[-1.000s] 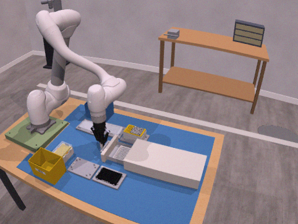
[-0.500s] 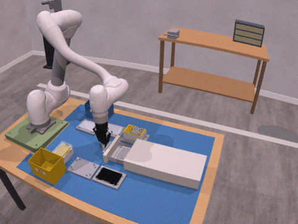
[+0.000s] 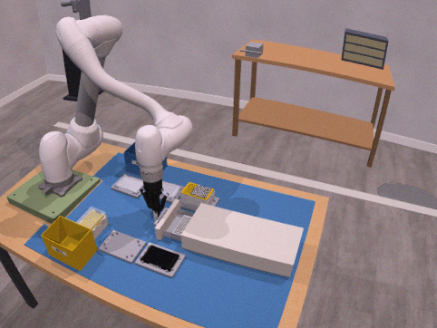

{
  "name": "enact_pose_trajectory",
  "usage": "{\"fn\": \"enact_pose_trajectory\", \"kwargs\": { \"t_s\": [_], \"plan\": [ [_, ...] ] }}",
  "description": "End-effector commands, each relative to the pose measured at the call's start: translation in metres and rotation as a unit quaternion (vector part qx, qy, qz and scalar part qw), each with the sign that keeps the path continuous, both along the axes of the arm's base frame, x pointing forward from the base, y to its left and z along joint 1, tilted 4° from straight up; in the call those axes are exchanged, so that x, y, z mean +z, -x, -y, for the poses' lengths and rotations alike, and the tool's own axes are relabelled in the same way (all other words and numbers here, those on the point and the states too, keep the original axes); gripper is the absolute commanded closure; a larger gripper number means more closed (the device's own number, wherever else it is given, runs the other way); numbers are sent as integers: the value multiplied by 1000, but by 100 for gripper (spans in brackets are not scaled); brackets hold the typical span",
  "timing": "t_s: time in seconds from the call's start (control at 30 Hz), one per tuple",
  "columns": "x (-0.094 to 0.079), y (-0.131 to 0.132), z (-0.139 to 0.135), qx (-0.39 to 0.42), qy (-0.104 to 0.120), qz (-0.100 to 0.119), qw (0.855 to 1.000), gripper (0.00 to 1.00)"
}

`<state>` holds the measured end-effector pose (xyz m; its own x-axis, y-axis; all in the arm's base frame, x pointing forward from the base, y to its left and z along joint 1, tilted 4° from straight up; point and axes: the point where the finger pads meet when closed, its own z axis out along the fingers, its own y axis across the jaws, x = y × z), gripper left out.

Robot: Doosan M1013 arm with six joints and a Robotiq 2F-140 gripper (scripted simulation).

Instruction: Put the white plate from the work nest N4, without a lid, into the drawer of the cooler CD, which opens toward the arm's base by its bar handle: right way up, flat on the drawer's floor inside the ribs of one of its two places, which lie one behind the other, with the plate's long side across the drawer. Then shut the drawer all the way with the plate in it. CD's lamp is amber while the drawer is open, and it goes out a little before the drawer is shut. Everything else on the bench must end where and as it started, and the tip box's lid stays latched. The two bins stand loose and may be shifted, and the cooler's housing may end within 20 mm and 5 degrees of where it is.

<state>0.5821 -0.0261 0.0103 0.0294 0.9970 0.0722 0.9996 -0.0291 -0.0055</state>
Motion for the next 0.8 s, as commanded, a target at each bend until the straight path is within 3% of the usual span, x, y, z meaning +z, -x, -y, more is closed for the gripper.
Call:
{"fn": "enact_pose_trajectory", "kwargs": {
  "t_s": [0.0, 0.77],
  "plan": [
    [0, -4, 0, 0, 0, 0, 1000, 100],
    [0, -29, 1, 0, 0, 0, 1000, 100]
  ]
}}
